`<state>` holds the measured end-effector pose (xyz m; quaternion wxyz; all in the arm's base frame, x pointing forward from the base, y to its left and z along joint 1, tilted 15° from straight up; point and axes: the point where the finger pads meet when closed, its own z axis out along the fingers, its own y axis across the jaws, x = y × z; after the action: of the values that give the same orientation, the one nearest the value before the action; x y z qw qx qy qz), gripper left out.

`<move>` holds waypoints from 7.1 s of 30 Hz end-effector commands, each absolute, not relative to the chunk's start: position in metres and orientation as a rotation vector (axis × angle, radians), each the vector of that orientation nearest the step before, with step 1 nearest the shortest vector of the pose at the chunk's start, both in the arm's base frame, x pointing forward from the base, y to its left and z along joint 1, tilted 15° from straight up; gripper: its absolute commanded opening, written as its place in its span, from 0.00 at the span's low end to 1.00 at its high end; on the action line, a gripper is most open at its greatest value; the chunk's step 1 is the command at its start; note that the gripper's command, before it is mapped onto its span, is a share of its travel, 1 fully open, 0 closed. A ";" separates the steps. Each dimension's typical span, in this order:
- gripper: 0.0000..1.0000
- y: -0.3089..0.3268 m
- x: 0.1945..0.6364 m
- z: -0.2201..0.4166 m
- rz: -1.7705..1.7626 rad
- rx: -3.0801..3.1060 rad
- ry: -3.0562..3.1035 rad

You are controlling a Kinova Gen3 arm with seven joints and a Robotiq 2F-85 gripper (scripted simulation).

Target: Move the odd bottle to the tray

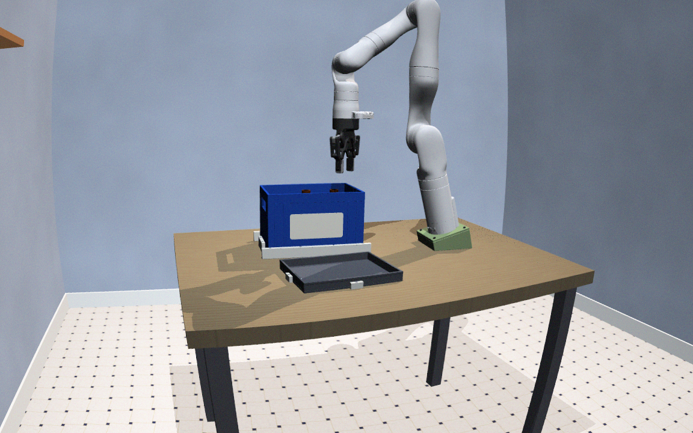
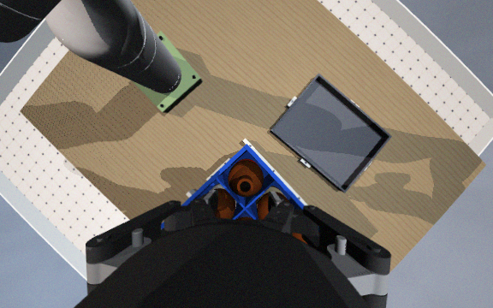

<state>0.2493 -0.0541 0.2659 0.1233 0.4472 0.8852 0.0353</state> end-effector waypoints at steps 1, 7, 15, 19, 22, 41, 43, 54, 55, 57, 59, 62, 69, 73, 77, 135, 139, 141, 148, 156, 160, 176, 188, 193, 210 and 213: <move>0.64 -0.054 0.250 0.269 0.106 1.301 2.575; 0.00 -0.054 0.250 0.270 0.106 1.301 2.575; 0.00 -0.054 0.250 0.270 0.106 1.301 2.575; 0.00 -0.054 0.250 0.270 0.106 1.301 2.575; 0.00 -0.054 0.250 0.270 0.106 1.301 2.575; 0.00 -0.055 0.254 0.271 0.106 1.301 2.575; 0.00 -0.058 0.272 0.278 0.107 1.301 2.576; 0.00 -0.071 0.337 0.294 0.106 1.301 2.575; 0.00 -0.071 0.337 0.294 0.106 1.301 2.575; 0.64 -0.071 0.337 0.294 0.106 1.301 2.575; 0.64 -0.071 0.337 0.294 0.106 1.301 2.575; 0.64 -0.071 0.337 0.294 0.106 1.301 2.575; 0.64 -0.071 0.337 0.294 0.106 1.301 2.575; 0.64 -0.071 0.337 0.294 0.106 1.301 2.575; 0.64 -0.071 0.337 0.294 0.106 1.301 2.575; 0.64 -0.072 0.346 0.261 0.106 1.301 2.575; 0.64 -0.073 0.347 0.257 0.106 1.301 2.575; 0.64 -0.073 0.347 0.256 0.106 1.301 2.575; 0.64 -0.073 0.348 0.252 0.106 1.301 2.575; 0.64 -0.073 0.349 0.252 0.106 1.301 2.575; 0.64 -0.073 0.349 0.252 0.106 1.301 2.575; 0.64 -0.073 0.349 0.252 0.106 1.301 2.575; 0.64 -0.073 0.349 0.252 0.106 1.301 2.575; 0.64 -0.073 0.349 0.252 0.106 1.301 2.575; 0.64 -0.073 0.349 0.249 0.106 1.301 2.575; 0.64 -0.073 0.350 0.246 0.106 1.301 2.575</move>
<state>0.3500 -0.0732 0.2480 0.1276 0.4471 0.8846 0.0367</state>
